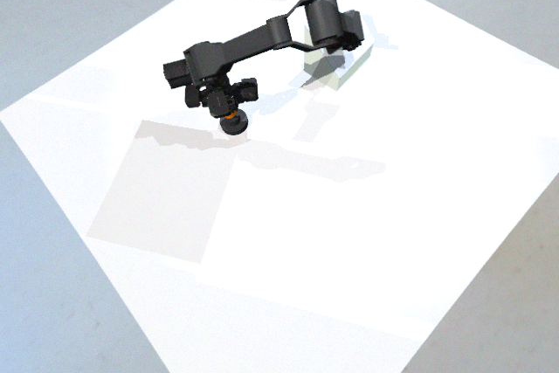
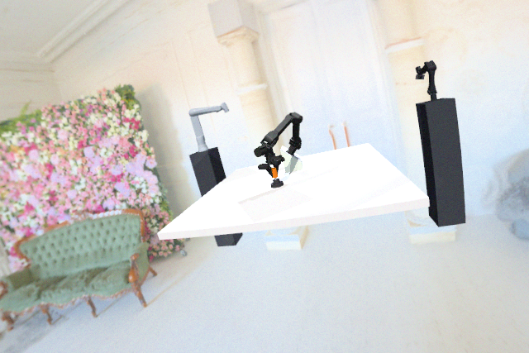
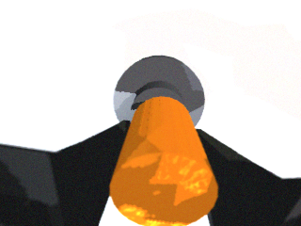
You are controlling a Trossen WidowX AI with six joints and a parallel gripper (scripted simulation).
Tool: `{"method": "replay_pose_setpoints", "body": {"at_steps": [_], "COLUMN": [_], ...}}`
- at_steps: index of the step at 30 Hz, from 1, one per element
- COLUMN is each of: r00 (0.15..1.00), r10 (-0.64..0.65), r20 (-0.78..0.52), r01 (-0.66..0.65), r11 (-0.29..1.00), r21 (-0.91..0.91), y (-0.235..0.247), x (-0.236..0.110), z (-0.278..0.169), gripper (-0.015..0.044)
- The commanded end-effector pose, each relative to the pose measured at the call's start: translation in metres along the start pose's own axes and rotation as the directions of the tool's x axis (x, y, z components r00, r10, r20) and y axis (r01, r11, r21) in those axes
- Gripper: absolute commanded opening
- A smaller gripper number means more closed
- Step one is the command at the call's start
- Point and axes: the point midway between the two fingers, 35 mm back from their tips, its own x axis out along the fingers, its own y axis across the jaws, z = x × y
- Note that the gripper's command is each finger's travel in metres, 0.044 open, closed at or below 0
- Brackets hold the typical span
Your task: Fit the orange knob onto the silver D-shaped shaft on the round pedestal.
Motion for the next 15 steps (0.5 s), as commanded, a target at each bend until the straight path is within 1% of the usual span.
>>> {"method": "replay_pose_setpoints", "body": {"at_steps": [1, 4, 9, 15], "r00": [1.0, 1.0, 1.0, 1.0], "r10": [-0.006, -0.006, -0.006, -0.006], "r20": [0.006, 0.006, 0.006, 0.006], "r01": [0.006, 0.007, 0.007, 0.007], "r11": [1.0, 0.999, 0.979, 0.977], "r21": [-0.007, -0.033, -0.204, -0.214], "y": [-0.0014, -0.001, 0.001, 0.0037], "x": [-0.0037, -0.0044, -0.0056, -0.0032], "z": [0.0012, 0.001, 0.0003, -0.0009], "gripper": [0.0, 0.0, 0.0, 0.0]}}
